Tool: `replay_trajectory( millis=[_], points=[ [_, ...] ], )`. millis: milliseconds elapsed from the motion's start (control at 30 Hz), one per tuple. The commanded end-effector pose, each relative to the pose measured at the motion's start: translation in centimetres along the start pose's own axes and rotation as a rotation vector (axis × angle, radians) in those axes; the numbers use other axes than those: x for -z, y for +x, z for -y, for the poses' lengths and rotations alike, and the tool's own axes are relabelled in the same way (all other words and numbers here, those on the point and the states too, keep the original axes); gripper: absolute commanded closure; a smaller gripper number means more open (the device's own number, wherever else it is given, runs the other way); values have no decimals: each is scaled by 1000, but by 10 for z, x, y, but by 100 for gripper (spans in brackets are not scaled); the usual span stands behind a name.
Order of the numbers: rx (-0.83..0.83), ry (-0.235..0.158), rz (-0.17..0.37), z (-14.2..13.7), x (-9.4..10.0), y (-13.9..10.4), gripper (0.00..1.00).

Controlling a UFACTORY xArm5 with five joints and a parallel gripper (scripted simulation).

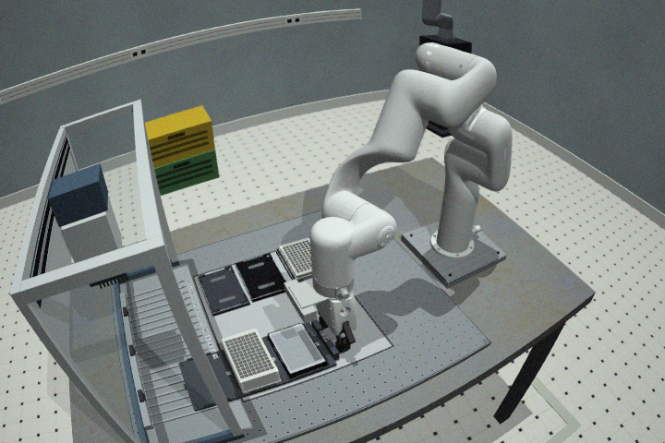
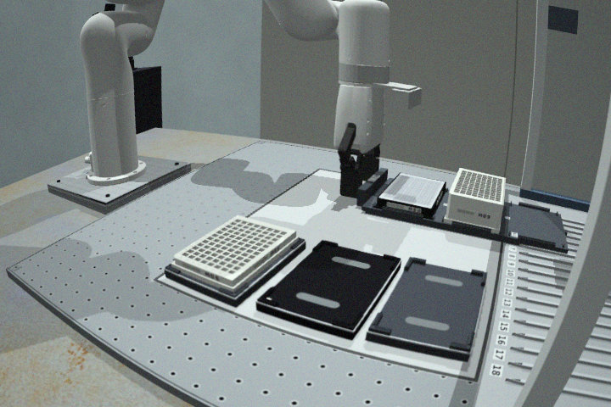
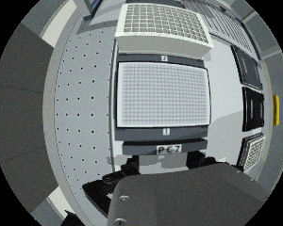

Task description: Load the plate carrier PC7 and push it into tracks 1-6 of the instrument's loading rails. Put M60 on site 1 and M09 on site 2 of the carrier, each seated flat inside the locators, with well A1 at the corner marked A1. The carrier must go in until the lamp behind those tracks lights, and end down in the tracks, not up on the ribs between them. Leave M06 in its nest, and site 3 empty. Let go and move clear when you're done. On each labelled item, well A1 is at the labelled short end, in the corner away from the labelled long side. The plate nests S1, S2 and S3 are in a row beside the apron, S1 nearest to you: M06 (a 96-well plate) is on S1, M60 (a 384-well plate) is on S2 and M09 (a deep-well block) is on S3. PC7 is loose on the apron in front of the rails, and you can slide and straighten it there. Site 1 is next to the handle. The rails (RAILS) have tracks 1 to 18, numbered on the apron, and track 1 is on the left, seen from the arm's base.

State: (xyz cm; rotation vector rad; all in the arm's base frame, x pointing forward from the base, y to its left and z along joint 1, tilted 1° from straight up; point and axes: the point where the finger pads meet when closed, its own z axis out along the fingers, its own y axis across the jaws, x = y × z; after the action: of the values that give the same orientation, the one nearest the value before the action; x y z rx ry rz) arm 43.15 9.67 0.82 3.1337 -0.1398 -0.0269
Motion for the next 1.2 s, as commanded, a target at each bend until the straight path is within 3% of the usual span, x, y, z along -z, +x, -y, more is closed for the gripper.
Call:
replay_trajectory(
  millis=[0,1167],
  points=[
    [0,15,1,0,1,6,19],
    [0,15,0,0,1,37,19]
  ],
)
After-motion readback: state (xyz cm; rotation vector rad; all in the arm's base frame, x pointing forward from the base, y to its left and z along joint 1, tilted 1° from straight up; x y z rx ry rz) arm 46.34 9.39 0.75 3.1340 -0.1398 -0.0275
